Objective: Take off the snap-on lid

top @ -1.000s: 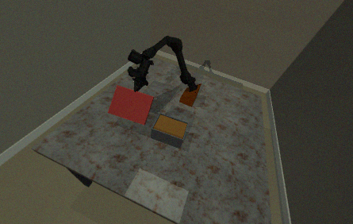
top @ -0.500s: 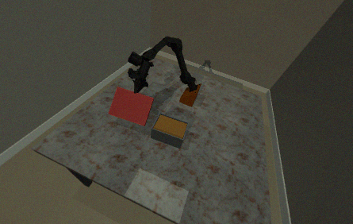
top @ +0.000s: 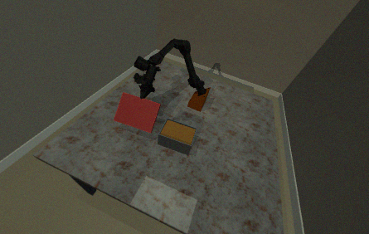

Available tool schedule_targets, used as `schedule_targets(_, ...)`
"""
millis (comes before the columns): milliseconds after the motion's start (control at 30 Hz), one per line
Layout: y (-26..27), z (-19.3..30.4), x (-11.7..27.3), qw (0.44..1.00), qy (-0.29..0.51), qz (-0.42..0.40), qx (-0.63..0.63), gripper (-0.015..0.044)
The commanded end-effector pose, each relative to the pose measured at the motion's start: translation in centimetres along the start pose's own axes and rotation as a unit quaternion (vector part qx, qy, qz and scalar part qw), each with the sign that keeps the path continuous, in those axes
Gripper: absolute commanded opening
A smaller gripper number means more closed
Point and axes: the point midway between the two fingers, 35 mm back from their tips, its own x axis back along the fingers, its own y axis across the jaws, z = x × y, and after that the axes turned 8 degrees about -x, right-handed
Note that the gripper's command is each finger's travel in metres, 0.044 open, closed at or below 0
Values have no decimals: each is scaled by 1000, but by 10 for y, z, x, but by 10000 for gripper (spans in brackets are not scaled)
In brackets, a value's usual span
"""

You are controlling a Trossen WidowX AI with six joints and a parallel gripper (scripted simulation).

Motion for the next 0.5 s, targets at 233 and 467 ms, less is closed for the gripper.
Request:
schedule_targets(233, -4, 0, -6, 1000, 2, -7, 4, 0)
schedule_targets(467, -8, -1, -9, 1000, 2, -7, 4, 0)
